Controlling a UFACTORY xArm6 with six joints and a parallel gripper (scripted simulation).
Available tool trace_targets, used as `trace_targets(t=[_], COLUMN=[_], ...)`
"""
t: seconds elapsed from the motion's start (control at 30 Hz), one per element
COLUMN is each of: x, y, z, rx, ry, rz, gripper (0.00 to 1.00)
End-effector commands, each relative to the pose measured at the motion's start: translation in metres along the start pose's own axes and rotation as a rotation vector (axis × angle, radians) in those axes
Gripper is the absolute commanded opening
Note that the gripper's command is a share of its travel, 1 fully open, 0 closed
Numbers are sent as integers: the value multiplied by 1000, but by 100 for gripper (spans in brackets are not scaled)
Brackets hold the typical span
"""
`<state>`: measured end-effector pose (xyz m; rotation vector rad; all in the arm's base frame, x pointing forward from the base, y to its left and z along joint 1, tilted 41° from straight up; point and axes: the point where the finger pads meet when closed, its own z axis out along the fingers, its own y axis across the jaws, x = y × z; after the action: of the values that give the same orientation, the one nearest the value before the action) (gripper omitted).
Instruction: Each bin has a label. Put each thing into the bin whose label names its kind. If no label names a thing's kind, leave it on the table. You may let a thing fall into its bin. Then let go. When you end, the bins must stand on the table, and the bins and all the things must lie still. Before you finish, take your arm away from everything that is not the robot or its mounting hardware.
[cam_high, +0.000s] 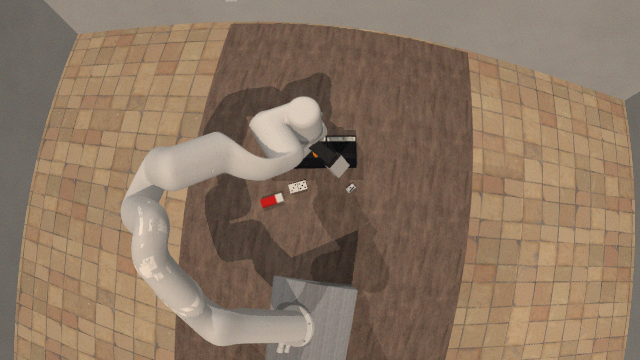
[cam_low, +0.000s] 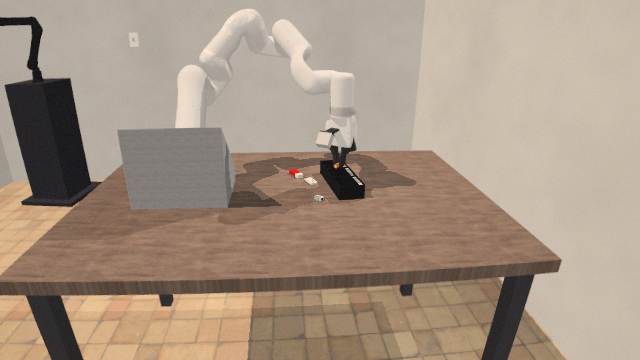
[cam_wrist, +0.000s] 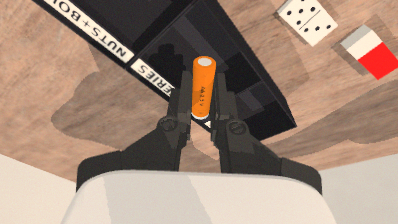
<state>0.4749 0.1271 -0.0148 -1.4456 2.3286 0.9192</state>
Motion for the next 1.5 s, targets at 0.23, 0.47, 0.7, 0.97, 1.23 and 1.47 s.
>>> trace_targets(t=[0.23,0.47,0.7,0.97,1.23,1.47], x=[-1,-1,-1,-1,-1,-1], y=[-1,-1,-1,-1,-1,-1], z=[-2,-2,-2,-2,-2,2], rx=[3,3,4,8,8,8], ry=[-4,-5,-10,-22,-23,-23], rz=[-318,-473,-626,-760,-764,-764], gripper=[0,0,0,0,0,0])
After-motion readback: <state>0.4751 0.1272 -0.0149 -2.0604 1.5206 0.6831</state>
